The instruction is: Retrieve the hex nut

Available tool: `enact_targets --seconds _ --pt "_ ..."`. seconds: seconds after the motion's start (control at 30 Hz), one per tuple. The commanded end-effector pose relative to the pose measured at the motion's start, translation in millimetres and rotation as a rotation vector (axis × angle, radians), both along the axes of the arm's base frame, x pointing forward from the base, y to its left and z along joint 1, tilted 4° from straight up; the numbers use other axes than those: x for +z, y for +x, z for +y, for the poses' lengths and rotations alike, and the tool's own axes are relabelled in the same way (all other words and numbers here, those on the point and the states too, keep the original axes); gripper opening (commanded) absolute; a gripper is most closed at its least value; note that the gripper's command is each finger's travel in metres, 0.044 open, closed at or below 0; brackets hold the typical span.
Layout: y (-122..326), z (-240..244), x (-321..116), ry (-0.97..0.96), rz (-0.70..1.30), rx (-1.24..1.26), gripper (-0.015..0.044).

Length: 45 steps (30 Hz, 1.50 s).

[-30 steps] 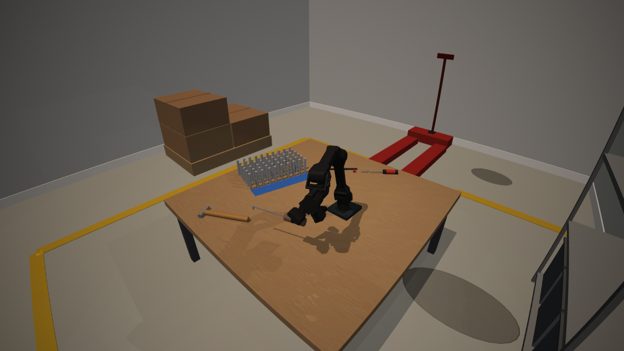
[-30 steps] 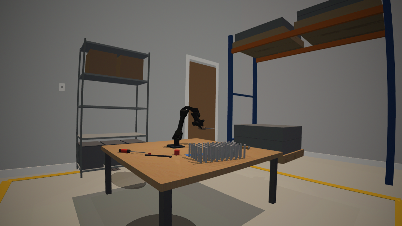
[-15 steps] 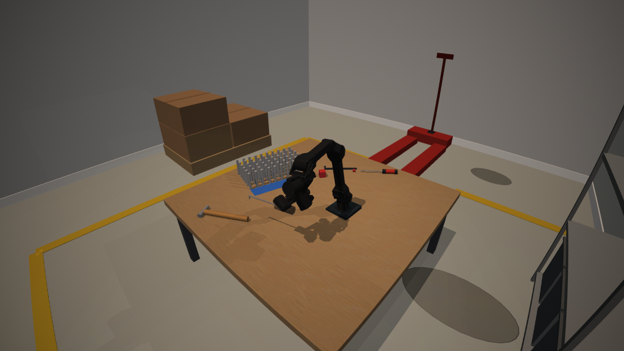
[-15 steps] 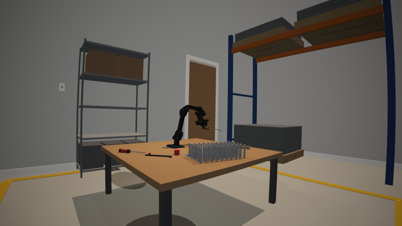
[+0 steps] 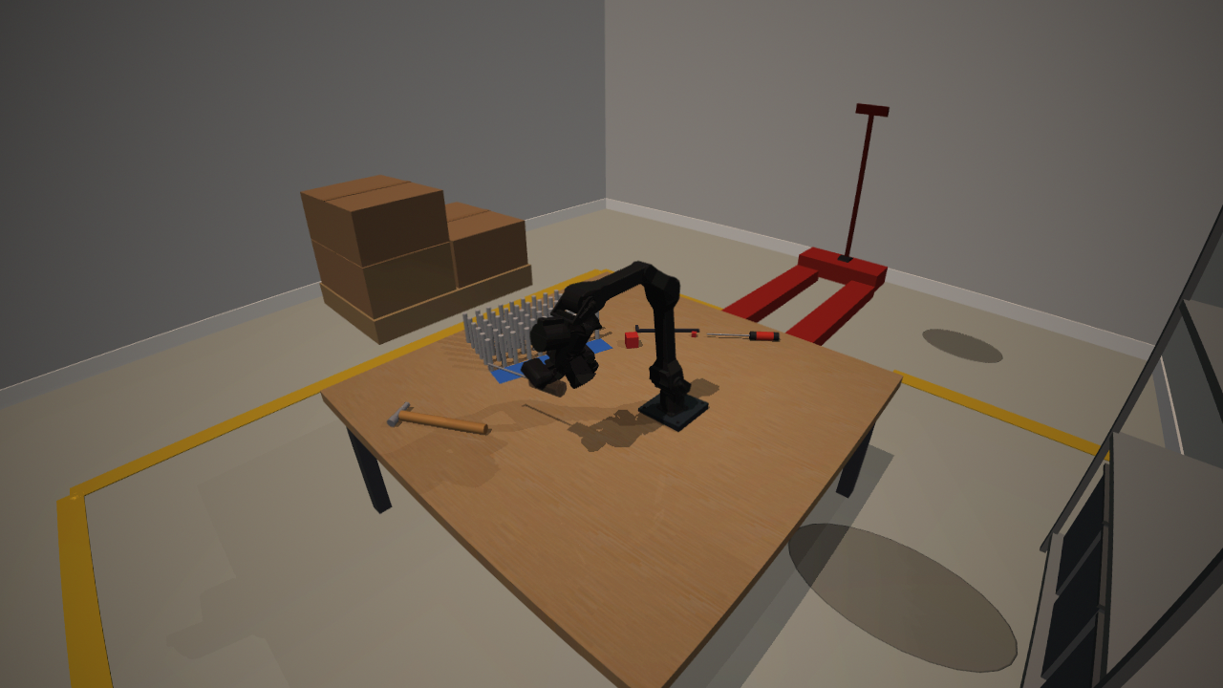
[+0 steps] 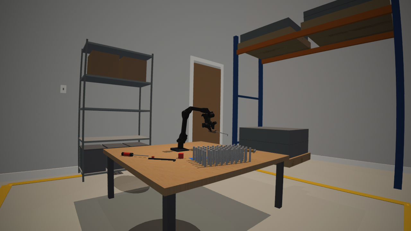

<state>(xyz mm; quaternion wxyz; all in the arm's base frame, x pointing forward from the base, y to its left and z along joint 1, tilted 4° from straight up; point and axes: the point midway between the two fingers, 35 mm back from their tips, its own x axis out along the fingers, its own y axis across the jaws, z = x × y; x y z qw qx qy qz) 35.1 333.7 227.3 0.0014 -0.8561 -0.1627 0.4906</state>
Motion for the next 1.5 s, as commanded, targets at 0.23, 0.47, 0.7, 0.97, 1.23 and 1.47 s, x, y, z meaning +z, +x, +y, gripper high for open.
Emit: enact_targets --seconds 0.23,0.47,0.7,0.97,1.23,1.47 --pt "47.7 -27.0 3.7 0.012 0.019 -0.045 0.0000" --pt "78.3 -48.5 5.2 0.015 0.025 -0.087 0.0000" --pt "105.0 -72.5 6.4 0.019 0.025 -0.125 0.0000" --pt "130.7 -102.2 7.0 0.026 0.018 -0.166 0.0000" --pt "151.1 -133.6 6.8 0.033 0.005 -0.205 0.0000" --pt "164.7 -161.8 6.0 0.038 -0.012 -0.240 0.0000"
